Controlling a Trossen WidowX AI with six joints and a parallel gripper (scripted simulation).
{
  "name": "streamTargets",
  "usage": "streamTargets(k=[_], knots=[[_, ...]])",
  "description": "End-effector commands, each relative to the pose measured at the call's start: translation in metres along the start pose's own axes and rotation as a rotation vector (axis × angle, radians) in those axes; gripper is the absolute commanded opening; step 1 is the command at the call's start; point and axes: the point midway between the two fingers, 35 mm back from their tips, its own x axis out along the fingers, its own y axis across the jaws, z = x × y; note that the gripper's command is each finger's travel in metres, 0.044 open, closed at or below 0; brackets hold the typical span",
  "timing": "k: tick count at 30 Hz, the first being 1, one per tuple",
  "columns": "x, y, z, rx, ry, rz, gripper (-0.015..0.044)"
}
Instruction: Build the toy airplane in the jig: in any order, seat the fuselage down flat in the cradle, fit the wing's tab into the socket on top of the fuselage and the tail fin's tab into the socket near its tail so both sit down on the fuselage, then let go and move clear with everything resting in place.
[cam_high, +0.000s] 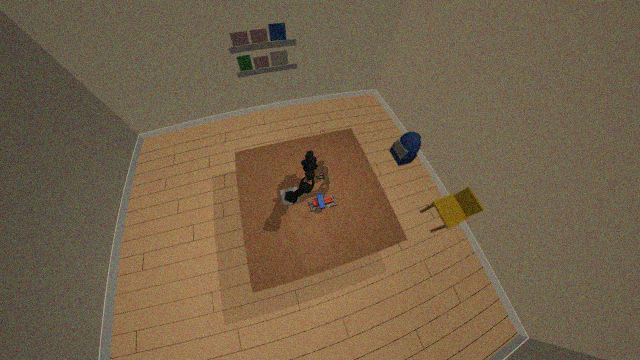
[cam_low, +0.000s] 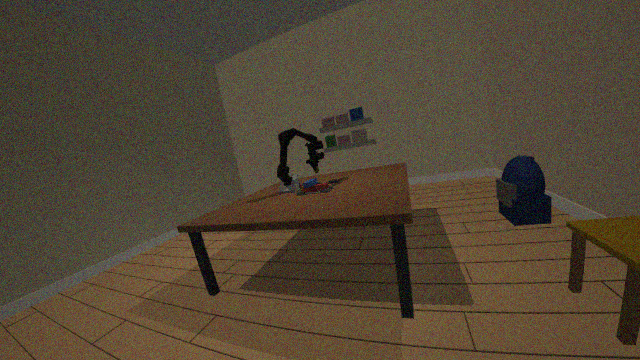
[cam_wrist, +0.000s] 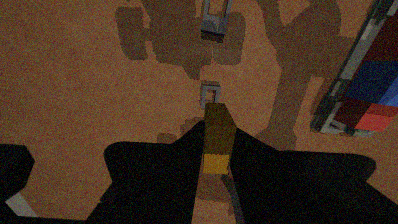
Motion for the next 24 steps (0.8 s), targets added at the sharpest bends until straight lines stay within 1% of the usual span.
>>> streamTargets(k=[1,11,24], knots=[[-0.013,0.001,0.000,0.008,0.001,0.008,0.0000],[-0.042,-0.003,-0.006,0.004,0.010,-0.010,0.0000],[-0.042,-0.020,0.016,0.007,0.010,0.015,0.0000]])
